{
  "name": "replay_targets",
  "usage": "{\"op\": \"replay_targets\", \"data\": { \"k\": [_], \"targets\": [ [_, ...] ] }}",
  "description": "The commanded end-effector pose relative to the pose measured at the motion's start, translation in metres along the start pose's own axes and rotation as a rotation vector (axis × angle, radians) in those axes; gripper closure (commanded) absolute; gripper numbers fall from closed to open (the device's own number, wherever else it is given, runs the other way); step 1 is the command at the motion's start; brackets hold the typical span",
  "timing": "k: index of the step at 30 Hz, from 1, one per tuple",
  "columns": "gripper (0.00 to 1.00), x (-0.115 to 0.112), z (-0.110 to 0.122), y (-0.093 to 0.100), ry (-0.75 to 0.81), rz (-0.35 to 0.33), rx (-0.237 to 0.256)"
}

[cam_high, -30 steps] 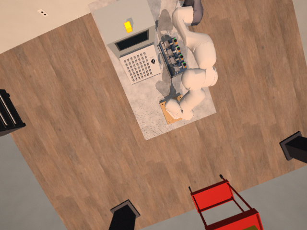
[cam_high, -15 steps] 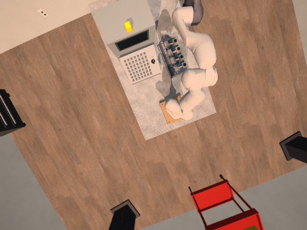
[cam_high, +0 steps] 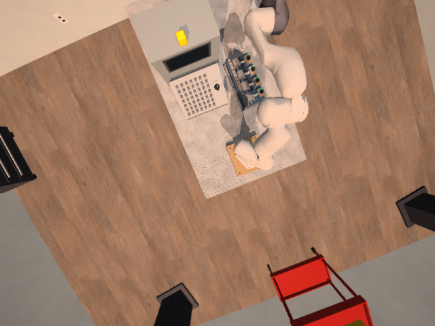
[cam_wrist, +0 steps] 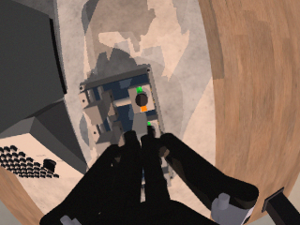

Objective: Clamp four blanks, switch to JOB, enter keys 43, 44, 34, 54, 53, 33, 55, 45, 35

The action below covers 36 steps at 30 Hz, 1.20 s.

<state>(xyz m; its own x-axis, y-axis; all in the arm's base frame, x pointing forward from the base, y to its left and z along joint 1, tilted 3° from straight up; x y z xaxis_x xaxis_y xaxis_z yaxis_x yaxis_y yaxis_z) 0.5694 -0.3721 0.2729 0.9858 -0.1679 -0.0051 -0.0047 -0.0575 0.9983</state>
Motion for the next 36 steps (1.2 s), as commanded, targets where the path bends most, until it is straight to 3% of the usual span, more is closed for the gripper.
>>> {"op": "replay_targets", "data": {
  "k": [1, 5, 16, 24, 32, 36],
  "targets": [
    [1.00, -0.001, -0.001, 0.025, 0.007, -0.001, 0.001],
    [1.00, -0.001, -0.001, 0.051, 0.007, -0.001, 0.001],
    [1.00, -0.002, -0.003, 0.057, 0.016, 0.002, -0.001],
    [1.00, -0.012, -0.026, 0.057, 0.086, 0.022, -0.021],
    [1.00, -0.051, -0.108, 0.057, 0.337, 0.096, -0.095],
    [1.00, -0.065, -0.136, 0.056, 0.426, 0.122, -0.121]
  ]
}}
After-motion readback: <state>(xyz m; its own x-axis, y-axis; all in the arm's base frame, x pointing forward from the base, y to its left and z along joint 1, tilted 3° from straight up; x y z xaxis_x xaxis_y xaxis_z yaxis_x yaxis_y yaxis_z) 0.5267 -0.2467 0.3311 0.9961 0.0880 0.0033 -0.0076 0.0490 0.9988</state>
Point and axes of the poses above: the point where the finger pads meet when closed, its own y axis back along the fingers, its own z axis across the jaws, x = y × z, the point moved 8 cm from there along y, back along the fingers, and after that the axes turned 1 degree about -y, right-handed, at the moved point
